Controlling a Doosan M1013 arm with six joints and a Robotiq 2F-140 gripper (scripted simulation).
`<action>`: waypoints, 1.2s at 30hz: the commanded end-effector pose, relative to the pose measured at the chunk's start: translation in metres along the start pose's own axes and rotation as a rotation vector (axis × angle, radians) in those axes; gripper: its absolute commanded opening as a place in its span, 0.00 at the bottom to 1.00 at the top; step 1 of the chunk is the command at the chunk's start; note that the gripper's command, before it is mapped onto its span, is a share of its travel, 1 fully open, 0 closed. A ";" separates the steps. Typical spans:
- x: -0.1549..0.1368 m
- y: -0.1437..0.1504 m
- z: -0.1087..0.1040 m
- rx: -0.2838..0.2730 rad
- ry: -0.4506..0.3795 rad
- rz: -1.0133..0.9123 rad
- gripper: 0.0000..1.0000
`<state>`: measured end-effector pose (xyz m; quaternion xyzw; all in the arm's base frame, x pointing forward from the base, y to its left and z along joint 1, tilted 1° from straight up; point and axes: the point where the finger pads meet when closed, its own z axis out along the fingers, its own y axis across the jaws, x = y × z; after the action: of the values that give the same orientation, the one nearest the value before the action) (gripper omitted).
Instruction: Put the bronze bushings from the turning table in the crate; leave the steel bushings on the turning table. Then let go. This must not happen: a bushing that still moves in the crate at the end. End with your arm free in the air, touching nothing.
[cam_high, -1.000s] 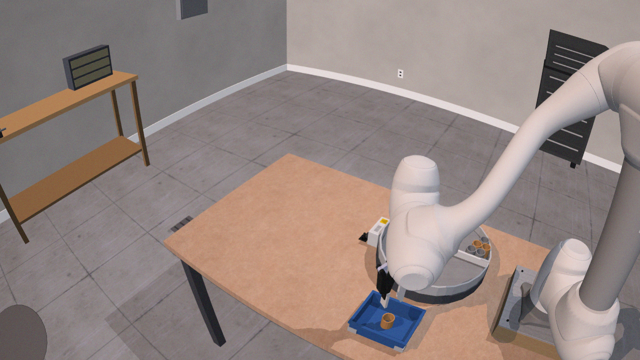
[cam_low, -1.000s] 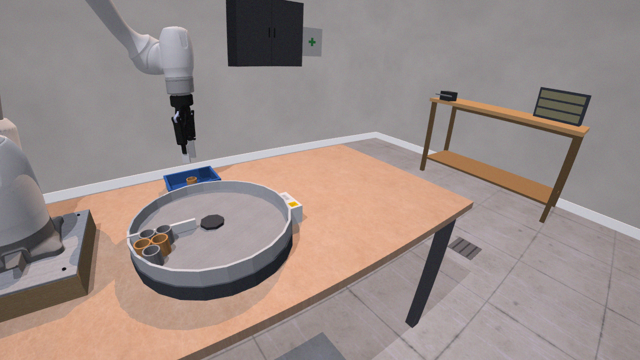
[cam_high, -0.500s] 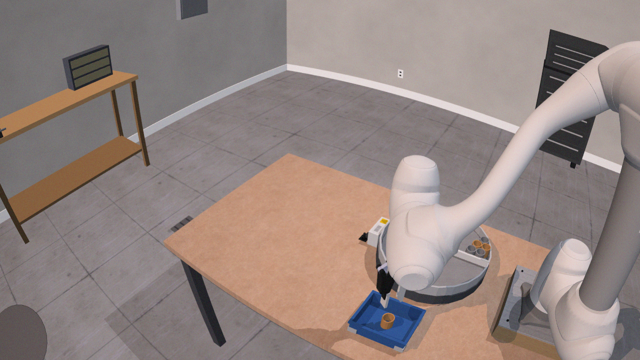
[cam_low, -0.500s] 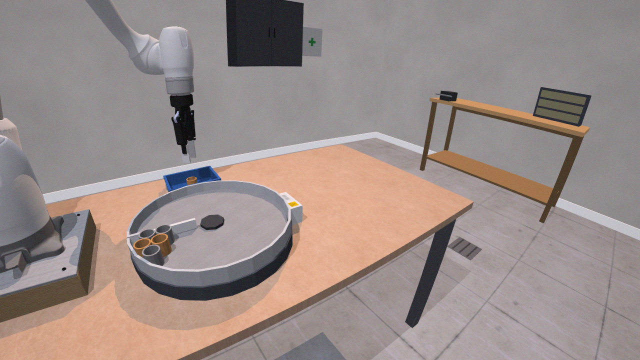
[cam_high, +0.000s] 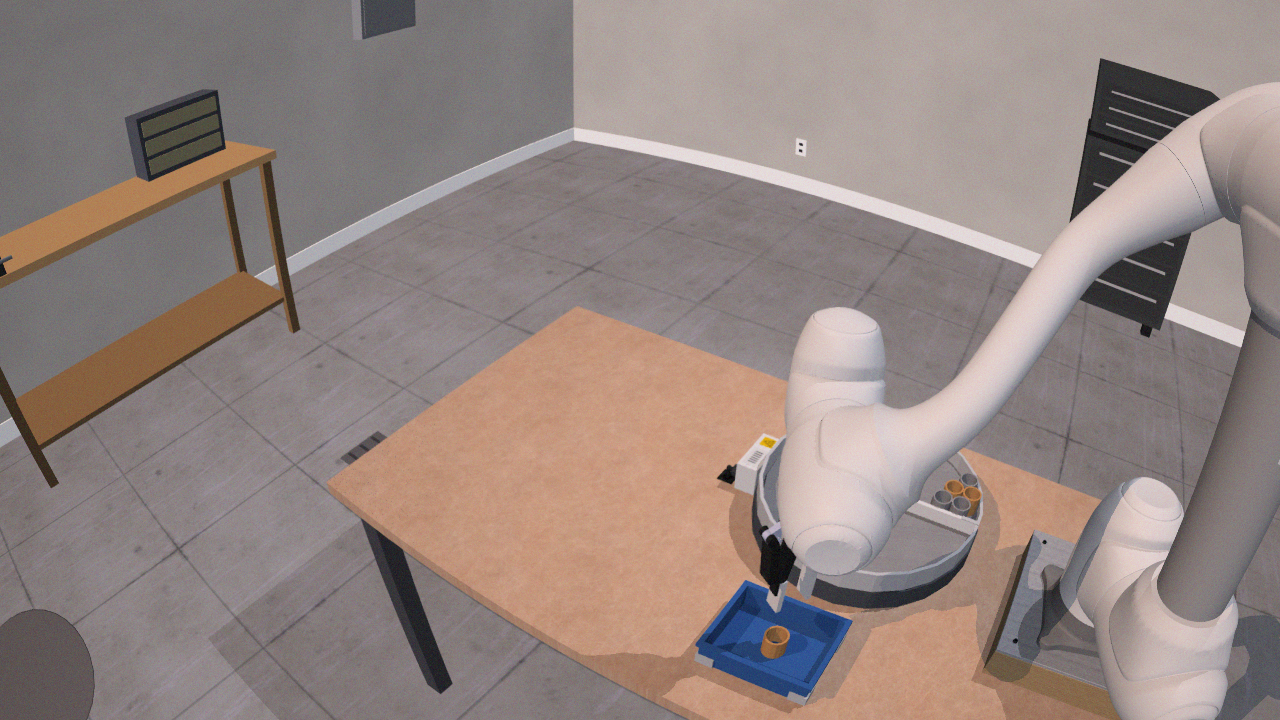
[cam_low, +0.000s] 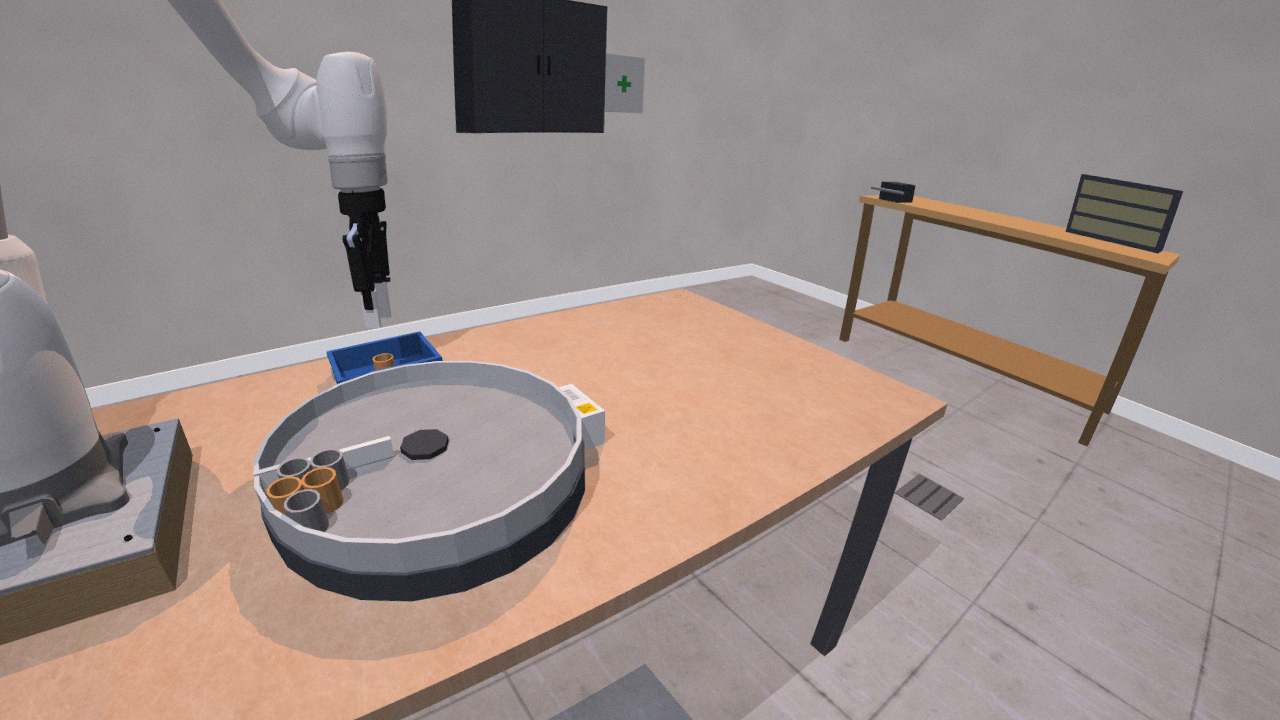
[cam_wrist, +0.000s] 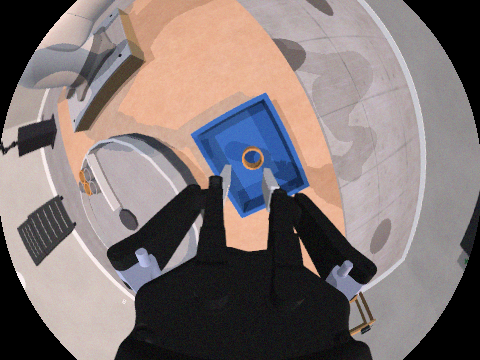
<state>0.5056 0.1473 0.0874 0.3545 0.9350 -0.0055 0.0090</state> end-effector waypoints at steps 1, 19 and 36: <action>-0.002 -0.011 0.000 -0.001 0.000 -0.035 0.28; -0.025 -0.126 0.000 -0.002 -0.001 -0.388 0.28; -0.052 -0.258 0.001 -0.003 -0.003 -0.797 0.28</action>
<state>0.3886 -0.0503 0.0875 0.0164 0.9996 -0.0211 0.0068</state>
